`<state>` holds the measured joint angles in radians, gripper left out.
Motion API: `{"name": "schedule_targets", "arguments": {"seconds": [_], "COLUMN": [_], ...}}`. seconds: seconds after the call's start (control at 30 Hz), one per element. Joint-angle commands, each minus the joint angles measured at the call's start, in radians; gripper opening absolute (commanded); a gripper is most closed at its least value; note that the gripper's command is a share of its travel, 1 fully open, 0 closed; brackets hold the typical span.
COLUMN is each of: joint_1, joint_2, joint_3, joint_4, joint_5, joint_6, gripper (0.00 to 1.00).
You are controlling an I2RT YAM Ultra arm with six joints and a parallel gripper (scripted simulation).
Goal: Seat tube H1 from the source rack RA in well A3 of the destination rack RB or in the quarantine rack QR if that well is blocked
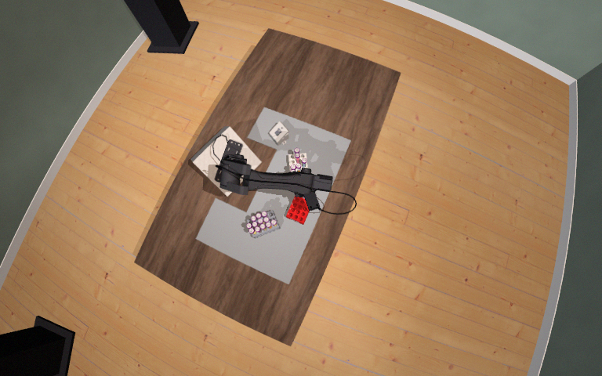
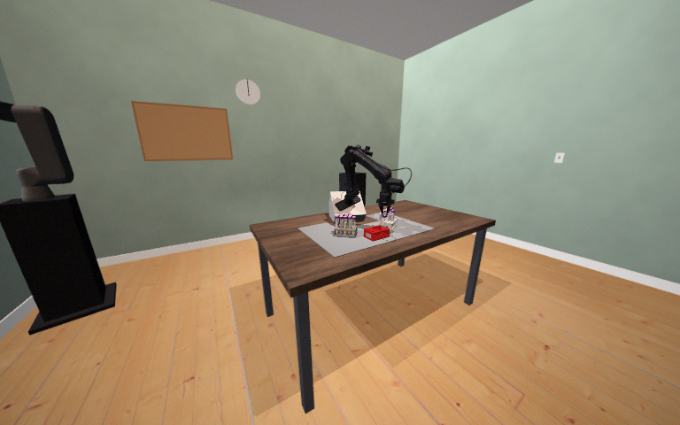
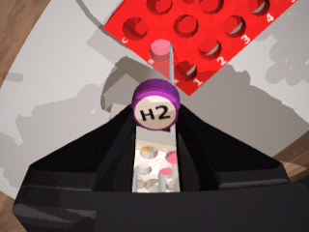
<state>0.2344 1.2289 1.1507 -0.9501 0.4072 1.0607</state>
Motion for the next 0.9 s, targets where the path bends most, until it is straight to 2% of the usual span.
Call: {"name": "schedule_targets", "arguments": {"seconds": [0.0, 0.1, 0.87], "joint_1": [-0.006, -0.01, -0.006], "joint_2": [0.016, -0.003, 0.008], "joint_3": [0.001, 0.002, -0.017], "joint_4": [0.027, 0.028, 0.032], "joint_5": [0.008, 0.009, 0.008], "joint_6": [-0.014, -0.014, -0.015], "gripper": [0.0, 0.0, 0.0]}}
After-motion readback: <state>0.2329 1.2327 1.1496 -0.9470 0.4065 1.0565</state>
